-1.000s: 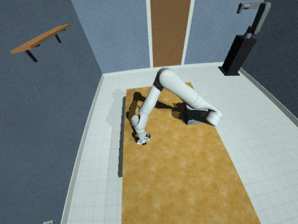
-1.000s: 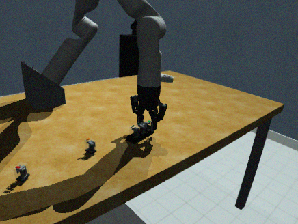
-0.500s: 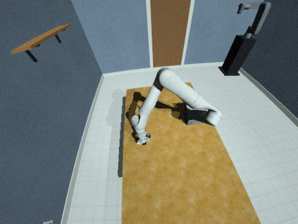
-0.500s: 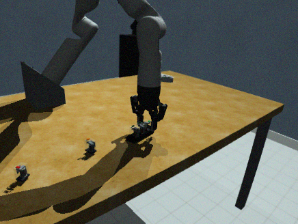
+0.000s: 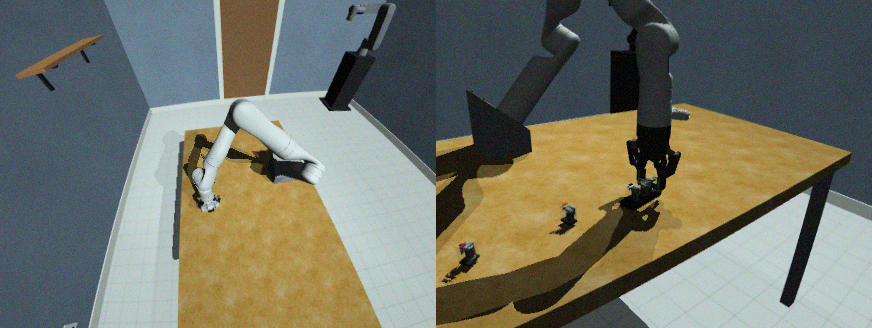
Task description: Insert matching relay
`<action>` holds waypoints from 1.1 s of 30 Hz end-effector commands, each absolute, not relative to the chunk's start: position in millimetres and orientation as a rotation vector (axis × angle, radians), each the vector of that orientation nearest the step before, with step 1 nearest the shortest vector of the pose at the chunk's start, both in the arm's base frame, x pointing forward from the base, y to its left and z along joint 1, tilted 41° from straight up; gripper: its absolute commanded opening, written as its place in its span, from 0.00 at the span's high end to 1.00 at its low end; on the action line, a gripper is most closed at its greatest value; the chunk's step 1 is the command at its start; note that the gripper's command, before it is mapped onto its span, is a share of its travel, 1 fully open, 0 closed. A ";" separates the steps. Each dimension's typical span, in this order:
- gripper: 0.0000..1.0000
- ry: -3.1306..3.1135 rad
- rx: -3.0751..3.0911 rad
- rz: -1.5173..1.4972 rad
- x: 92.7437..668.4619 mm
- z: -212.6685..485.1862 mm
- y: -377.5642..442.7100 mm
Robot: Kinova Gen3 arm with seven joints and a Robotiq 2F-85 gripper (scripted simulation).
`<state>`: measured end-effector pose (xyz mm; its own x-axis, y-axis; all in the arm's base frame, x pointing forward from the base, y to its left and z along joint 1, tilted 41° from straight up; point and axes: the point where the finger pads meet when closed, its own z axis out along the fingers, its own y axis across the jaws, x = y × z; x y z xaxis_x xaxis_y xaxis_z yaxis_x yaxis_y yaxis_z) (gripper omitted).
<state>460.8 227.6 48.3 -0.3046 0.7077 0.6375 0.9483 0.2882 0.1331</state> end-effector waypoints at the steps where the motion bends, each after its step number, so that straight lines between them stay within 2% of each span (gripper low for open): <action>1: 0.47 -2.102 -1.483 -0.698 462.2 50.6 225.2; 33: 0.47 -2.102 -1.483 -0.698 468.4 105.6 178.5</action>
